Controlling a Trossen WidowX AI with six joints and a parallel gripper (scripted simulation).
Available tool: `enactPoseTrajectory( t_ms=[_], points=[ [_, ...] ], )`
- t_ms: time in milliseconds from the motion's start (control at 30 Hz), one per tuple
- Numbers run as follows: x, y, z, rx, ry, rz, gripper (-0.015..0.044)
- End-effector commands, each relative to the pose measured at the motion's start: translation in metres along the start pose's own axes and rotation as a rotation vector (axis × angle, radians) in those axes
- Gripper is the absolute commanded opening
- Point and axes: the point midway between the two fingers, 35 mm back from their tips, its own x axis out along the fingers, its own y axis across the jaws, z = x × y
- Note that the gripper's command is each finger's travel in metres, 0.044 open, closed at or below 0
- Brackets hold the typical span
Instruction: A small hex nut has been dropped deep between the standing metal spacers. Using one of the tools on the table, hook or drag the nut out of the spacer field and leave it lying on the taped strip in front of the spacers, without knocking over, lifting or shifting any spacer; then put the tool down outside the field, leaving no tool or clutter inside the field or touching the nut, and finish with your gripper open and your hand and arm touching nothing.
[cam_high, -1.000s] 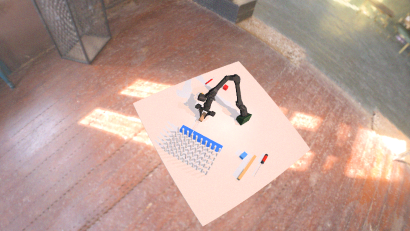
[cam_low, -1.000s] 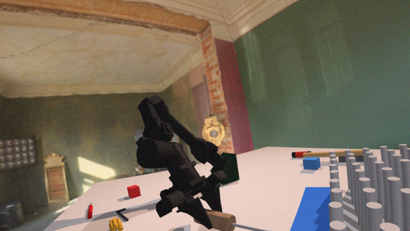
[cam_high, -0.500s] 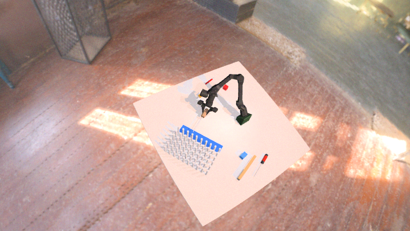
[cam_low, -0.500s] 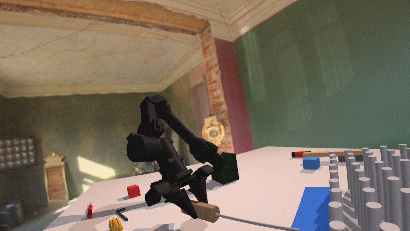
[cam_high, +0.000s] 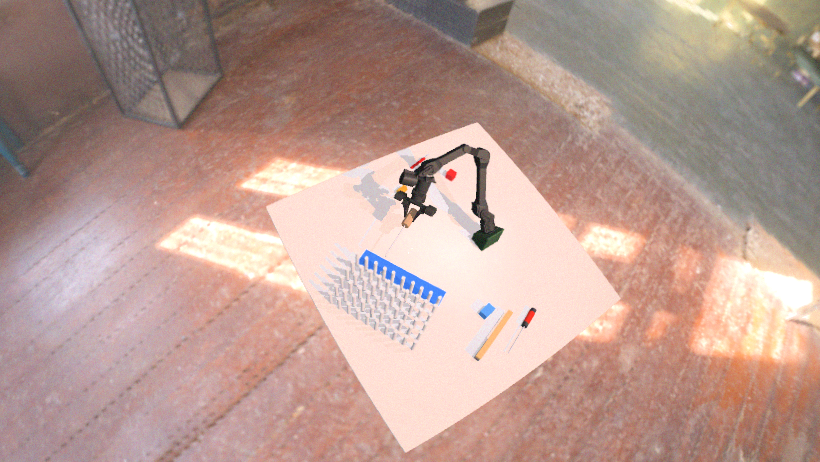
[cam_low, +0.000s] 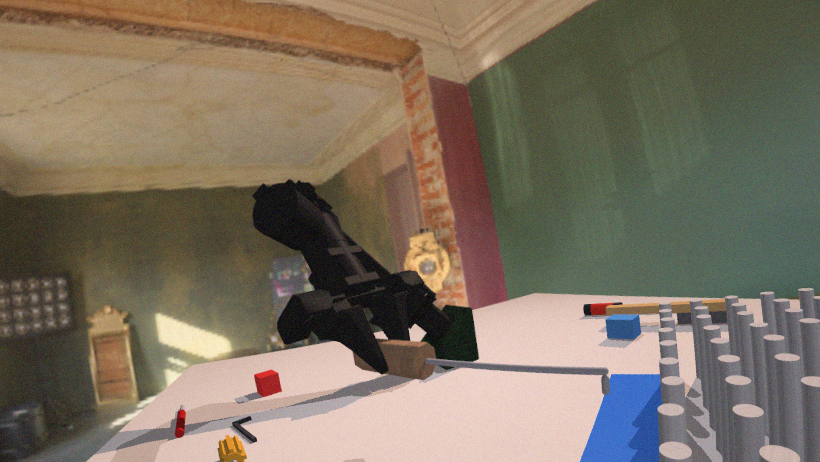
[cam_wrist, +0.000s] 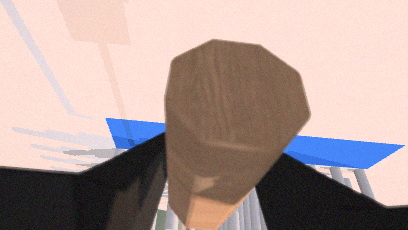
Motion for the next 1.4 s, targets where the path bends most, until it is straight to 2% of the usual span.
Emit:
enactPoseTrajectory(
  t_ms=[0,133,167,633,1367],
  points=[
    [-0.024,0.001,-0.014,0.002,0.013,0.012,0.0],
    [-0.04,-0.001,-0.022,0.002,0.015,0.015,0.0],
    [-0.025,-0.002,-0.016,-0.002,0.004,0.002,0.0],
    [0.006,-0.056,-0.083,-0.092,0.047,-0.082,0.0],
    [0.036,-0.187,-0.161,-0.19,0.054,-0.194,0.0]
  ],
)
